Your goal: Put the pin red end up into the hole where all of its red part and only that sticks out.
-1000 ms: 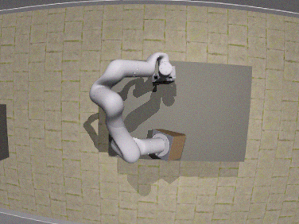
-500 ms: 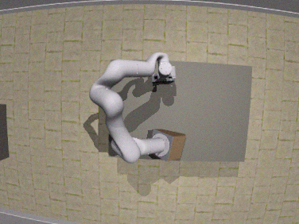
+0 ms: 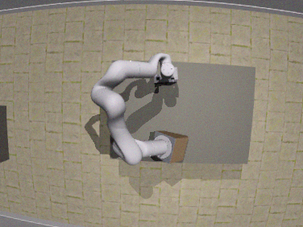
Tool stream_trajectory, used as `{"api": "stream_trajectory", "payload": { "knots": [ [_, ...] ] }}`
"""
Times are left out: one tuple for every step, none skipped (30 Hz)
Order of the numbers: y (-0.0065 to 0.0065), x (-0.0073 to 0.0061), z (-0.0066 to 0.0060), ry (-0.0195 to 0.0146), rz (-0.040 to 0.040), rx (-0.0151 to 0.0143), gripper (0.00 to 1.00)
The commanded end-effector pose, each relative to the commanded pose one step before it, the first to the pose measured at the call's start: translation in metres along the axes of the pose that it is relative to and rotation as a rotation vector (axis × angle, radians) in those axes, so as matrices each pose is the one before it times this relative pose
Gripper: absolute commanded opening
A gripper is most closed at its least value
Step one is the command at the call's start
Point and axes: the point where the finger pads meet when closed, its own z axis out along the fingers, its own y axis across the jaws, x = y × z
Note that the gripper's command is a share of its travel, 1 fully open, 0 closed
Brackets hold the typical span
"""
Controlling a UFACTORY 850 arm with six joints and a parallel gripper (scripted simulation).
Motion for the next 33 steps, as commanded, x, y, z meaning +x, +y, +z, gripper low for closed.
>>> {"api": "stream_trajectory", "payload": {
  "knots": [
    [-0.00077, 0.00021, -0.00071, 0.00069, -0.00048, 0.00159, 0.0],
    [0.0, 0.0, 0.0, 0.0, 0.0, 0.0, 0.0],
    [0.0, 0.0, 0.0, 0.0, 0.0, 0.0, 0.0],
    [-0.00069, 0.00055, -0.00006, 0.00002, -0.00002, 0.00002, 0.0],
    [0.0, 0.0, 0.0, 0.0, 0.0, 0.0, 0.0],
    [0.0, 0.0, 0.0, 0.0, 0.0, 0.0, 0.0],
    [0.0, 0.0, 0.0, 0.0, 0.0, 0.0, 0.0],
    [0.0, 0.0, 0.0, 0.0, 0.0, 0.0, 0.0],
    [0.0, 0.0, 0.0, 0.0, 0.0, 0.0, 0.0],
    [0.0, 0.0, 0.0, 0.0, 0.0, 0.0, 0.0],
    [0.0, 0.0, 0.0, 0.0, 0.0, 0.0, 0.0],
    [0.0, 0.0, 0.0, 0.0, 0.0, 0.0, 0.0],
    [0.0, 0.0, 0.0, 0.0, 0.0, 0.0, 0.0],
    [0.0, 0.0, 0.0, 0.0, 0.0, 0.0, 0.0],
    [0.0, 0.0, 0.0, 0.0, 0.0, 0.0, 0.0],
    [0.0, 0.0, 0.0, 0.0, 0.0, 0.0, 0.0],
    [0.0, 0.0, 0.0, 0.0, 0.0, 0.0, 0.0],
    [0.0, 0.0, 0.0, 0.0, 0.0, 0.0, 0.0],
    [0.0, 0.0, 0.0, 0.0, 0.0, 0.0, 0.0],
    [0.0, 0.0, 0.0, 0.0, 0.0, 0.0, 0.0],
    [0.00046, -0.001, 0.00401, 0.0, 0.0, 0.0, 0.0],
    [0.0, 0.0, 0.0, 0.0, 0.0, 0.0, 0.0],
    [0.0, 0.0, 0.0, 0.0, 0.0, 0.0, 0.0],
    [0.0, 0.0, 0.0, 0.0, 0.0, 0.0, 0.0],
    [0.0, 0.0, 0.0, 0.0, 0.0, 0.0, 0.0],
    [0.0, 0.0, 0.0, 0.0, 0.0, 0.0, 0.0],
    [0.0, 0.0, 0.0, 0.0, 0.0, 0.0, 0.0],
    [0.0, 0.0, 0.0, 0.0, 0.0, 0.0, 0.0],
    [0.0, 0.0, 0.0, 0.0, 0.0, 0.0, 0.0],
    [0.0, 0.0, 0.0, 0.0, 0.0, 0.0, 0.0],
    [0.0, 0.0, 0.0, 0.0, 0.0, 0.0, 0.0],
    [0.0, 0.0, 0.0, 0.0, 0.0, 0.0, 0.0],
    [0.0, 0.0, 0.0, 0.0, 0.0, 0.0, 0.0]
  ]
}}
